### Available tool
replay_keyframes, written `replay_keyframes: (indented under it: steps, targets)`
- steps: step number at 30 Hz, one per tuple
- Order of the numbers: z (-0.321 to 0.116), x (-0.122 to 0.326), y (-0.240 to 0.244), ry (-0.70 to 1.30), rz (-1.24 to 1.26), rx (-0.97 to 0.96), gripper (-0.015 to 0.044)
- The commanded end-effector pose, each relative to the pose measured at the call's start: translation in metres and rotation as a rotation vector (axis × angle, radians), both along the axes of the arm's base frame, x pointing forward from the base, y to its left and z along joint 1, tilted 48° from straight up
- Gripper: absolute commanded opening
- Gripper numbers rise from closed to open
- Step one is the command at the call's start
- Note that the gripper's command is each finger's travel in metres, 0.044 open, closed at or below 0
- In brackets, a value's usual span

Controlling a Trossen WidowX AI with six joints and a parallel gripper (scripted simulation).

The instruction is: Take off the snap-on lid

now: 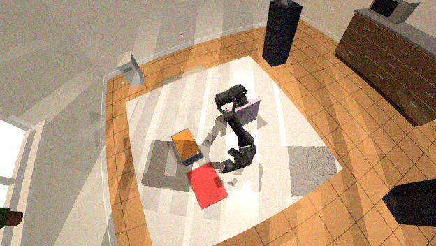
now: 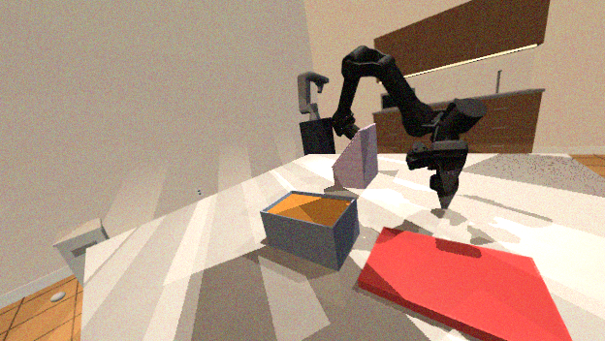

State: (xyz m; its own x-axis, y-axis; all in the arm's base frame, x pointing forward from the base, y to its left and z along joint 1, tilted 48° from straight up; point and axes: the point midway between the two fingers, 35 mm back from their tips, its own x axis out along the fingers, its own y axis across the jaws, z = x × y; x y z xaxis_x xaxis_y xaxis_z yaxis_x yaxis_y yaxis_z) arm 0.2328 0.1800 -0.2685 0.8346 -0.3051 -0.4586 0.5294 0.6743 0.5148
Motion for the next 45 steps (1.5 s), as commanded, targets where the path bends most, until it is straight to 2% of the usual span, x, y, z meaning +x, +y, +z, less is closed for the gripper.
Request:
replay_keyframes:
  steps: [1,32,45]
  targets:
    - [0.006,-0.004,0.006,-0.008,-0.001,0.003,0.0440]
    - [0.046,-0.034,0.044,-0.005,-0.001,0.006,0.0440]
    - [0.043,-0.031,0.040,-0.005,-0.001,0.006,0.0440]
